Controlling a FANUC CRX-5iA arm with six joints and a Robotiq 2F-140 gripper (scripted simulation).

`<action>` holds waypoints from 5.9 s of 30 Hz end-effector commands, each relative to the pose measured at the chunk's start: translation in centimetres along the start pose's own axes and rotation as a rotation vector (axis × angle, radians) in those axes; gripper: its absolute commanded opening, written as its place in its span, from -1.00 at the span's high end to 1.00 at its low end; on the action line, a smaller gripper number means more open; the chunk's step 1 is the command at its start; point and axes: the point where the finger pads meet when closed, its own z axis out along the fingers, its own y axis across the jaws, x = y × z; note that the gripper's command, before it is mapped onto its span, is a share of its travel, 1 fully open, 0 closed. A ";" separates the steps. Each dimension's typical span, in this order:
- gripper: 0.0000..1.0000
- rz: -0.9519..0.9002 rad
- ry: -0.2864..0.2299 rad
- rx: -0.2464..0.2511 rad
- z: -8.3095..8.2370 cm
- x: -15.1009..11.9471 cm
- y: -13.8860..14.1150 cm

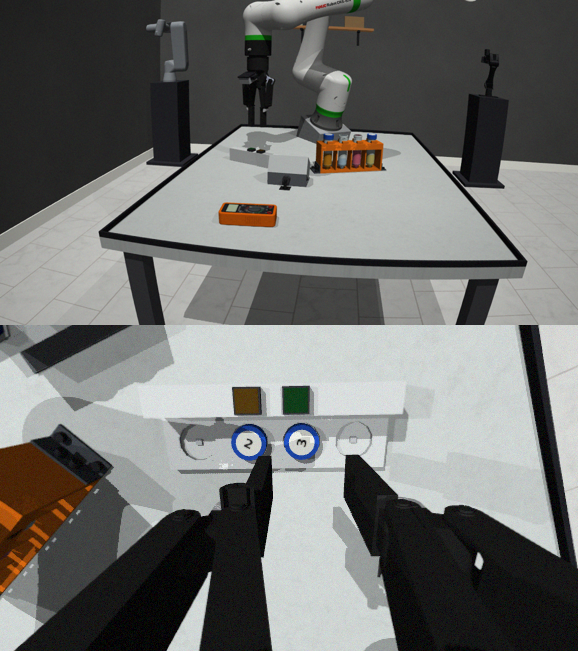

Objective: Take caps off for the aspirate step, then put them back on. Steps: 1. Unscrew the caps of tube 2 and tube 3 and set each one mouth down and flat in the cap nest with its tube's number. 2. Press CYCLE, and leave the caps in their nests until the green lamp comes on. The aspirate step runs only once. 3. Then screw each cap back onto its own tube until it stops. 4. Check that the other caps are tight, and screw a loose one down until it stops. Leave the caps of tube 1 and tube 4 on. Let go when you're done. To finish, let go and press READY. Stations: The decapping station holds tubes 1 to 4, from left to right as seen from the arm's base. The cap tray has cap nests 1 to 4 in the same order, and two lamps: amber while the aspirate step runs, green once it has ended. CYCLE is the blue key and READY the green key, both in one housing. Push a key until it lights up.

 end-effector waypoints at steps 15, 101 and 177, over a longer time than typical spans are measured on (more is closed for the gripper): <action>0.80 0.410 0.002 0.000 -2.0 1.6 -3.7; 0.80 1.188 0.002 0.001 5.0 9.6 -22.6; -1.00 0.000 0.002 -0.001 4.9 5.8 -1.7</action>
